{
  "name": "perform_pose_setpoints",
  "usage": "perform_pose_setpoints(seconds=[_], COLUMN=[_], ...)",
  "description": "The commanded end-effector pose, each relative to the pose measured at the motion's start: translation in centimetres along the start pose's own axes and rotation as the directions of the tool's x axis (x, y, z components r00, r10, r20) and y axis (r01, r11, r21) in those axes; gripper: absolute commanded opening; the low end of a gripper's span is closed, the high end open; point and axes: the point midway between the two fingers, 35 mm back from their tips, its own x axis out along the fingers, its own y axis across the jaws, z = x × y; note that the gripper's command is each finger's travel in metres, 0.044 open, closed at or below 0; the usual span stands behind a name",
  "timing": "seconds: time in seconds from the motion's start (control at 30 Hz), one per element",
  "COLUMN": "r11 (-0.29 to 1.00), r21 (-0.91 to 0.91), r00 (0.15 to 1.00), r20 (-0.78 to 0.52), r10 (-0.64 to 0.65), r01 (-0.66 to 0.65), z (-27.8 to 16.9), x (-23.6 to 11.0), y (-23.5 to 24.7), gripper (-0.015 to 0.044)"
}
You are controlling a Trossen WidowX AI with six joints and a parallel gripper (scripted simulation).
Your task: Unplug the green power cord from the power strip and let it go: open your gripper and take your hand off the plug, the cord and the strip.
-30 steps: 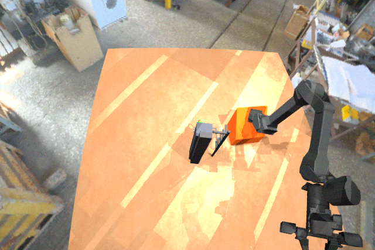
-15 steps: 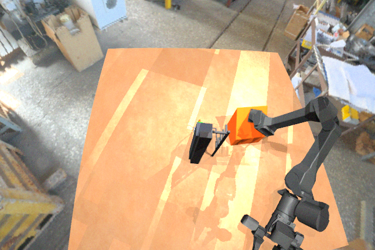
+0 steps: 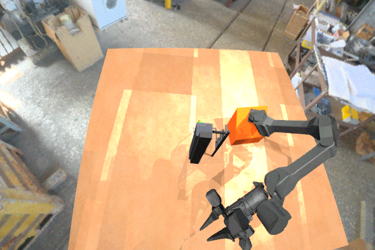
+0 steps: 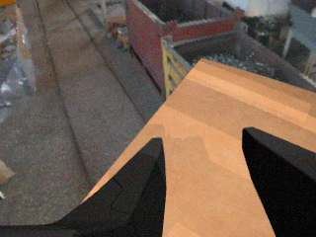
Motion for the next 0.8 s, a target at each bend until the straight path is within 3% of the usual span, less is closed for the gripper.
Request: perform_pose_setpoints(seconds=[0.0,0.47,0.77], r11=[0.996,0.891,0.799], r21=[-0.021,-0.03,0.111], r00=[0.995,0.874,0.807], r20=[-0.04,-0.184,-0.099], r10=[-0.092,-0.45,-0.582], r01=[0.092,0.453,0.59], z=[-0.3,-0.7,3.1], x=[1.1,0.6,-2.1], y=[-3.6,-19.6,-26.3], gripper=[0.016,0.016,0.016])
